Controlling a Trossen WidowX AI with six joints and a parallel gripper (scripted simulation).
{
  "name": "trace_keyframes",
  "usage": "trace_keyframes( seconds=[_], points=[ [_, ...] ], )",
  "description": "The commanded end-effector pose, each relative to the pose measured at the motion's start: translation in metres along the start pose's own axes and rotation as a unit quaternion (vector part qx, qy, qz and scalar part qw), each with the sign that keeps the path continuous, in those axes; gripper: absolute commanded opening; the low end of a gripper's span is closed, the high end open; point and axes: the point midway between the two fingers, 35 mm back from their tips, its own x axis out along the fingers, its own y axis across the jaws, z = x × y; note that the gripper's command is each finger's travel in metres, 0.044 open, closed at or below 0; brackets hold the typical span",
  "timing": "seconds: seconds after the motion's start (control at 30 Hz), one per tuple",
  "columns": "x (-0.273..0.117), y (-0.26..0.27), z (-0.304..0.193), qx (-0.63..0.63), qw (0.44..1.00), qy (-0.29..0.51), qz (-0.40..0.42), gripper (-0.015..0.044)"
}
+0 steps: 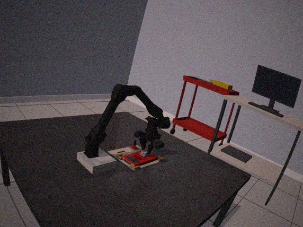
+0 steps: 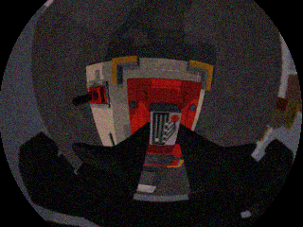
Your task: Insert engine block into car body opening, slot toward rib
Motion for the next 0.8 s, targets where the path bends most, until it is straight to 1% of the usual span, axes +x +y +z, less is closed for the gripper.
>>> trace_keyframes(
  seconds=[0.0, 0.43, 0.77],
  points=[
    [0.0016, -0.0006, 0.0000, -0.003, 1.000, 0.000, -0.002, 0.0159],
    [0.0049, -0.0006, 0.0000, -0.001, 1.000, 0.000, -0.002, 0.0159],
    [0.0035, 0.0000, 0.0000, 0.000, 1.000, 0.000, 0.000, 0.0422]
  ],
)
